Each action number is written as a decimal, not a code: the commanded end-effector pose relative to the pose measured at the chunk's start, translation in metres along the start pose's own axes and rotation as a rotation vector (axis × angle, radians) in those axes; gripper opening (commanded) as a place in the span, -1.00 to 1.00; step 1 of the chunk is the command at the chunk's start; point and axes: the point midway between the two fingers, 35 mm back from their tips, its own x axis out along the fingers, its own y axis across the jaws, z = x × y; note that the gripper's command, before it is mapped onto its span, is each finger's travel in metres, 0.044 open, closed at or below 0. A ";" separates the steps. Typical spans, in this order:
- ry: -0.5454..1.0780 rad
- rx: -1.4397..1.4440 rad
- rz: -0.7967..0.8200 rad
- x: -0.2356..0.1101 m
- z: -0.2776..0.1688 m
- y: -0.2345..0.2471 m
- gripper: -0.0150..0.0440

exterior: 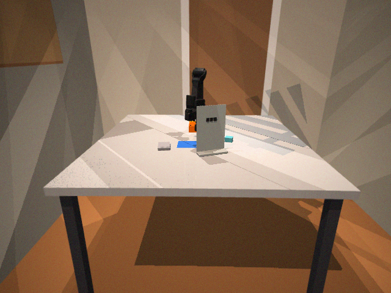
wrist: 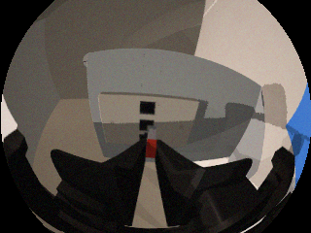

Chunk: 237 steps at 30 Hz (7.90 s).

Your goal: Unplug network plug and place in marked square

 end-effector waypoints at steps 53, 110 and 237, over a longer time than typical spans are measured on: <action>0.000 -0.007 -0.002 -0.039 -0.006 0.004 -0.49; -0.409 0.296 -0.323 -0.053 0.040 -0.005 -0.49; -0.782 0.402 -0.896 -0.119 0.034 -0.117 0.04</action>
